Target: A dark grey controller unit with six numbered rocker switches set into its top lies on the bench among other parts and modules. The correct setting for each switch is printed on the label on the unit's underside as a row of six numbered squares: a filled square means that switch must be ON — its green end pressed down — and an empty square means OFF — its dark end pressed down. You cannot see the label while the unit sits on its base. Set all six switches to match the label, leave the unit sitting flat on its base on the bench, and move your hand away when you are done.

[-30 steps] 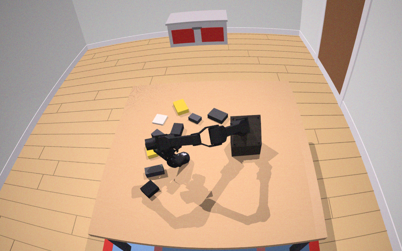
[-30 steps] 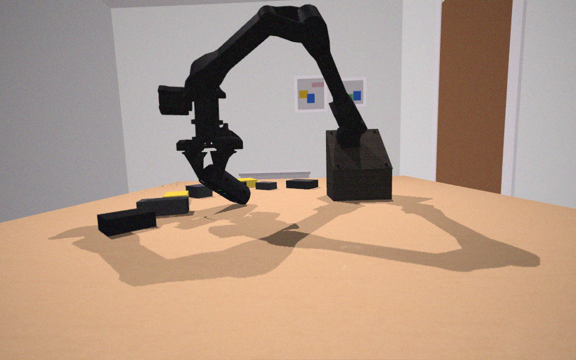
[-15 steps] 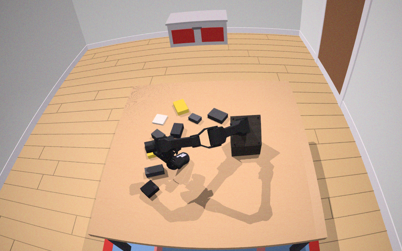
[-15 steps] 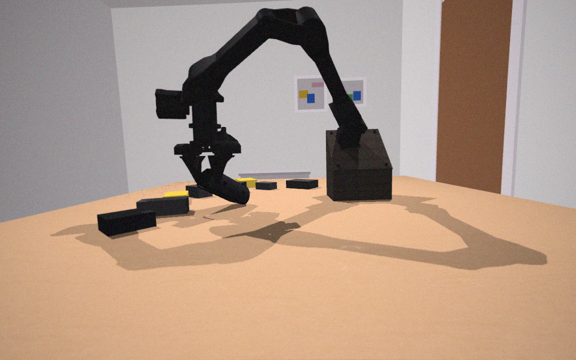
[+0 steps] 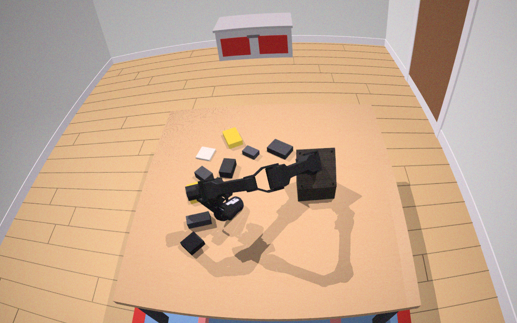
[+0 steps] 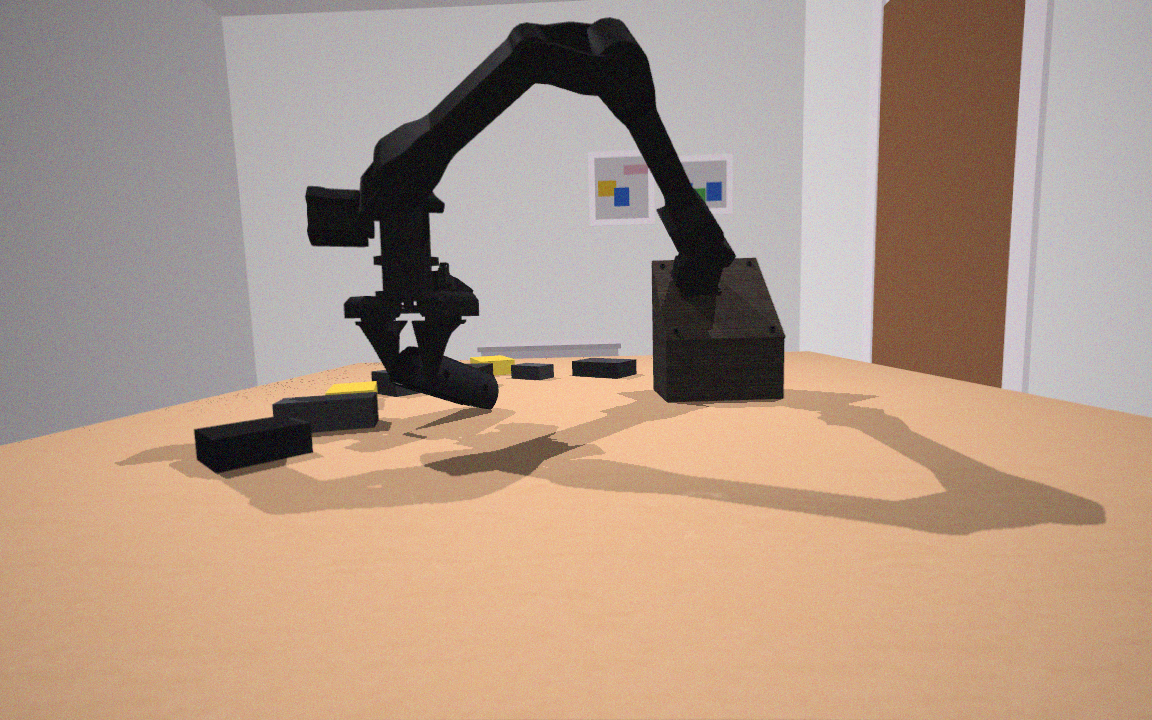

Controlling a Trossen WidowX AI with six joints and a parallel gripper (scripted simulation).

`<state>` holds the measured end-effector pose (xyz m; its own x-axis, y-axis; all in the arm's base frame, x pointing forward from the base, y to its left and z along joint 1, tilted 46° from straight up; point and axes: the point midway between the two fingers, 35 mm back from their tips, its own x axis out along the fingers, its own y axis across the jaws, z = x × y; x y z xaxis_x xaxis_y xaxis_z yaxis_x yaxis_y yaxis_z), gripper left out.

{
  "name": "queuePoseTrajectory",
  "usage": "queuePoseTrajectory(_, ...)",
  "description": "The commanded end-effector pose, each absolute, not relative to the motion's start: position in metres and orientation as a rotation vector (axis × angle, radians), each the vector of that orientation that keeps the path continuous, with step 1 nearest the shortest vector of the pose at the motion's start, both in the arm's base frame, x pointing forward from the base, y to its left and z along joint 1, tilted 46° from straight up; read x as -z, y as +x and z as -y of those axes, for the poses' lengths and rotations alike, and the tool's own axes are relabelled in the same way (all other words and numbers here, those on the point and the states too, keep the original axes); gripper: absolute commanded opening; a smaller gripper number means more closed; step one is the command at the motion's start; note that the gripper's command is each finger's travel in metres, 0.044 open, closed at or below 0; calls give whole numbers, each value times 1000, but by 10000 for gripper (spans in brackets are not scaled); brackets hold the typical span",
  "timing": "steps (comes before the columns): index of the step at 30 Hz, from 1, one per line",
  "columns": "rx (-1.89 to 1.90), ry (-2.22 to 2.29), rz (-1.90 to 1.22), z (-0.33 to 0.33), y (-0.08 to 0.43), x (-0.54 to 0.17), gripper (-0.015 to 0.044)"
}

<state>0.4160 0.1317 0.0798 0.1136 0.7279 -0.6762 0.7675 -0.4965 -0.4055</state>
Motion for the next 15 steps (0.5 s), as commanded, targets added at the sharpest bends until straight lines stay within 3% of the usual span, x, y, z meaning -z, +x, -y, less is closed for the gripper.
queuePoseTrajectory(1,1387,2305,-1543,-133,416,-74,338)
queuePoseTrajectory(15,1386,2305,-1543,-143,420,-70,338)
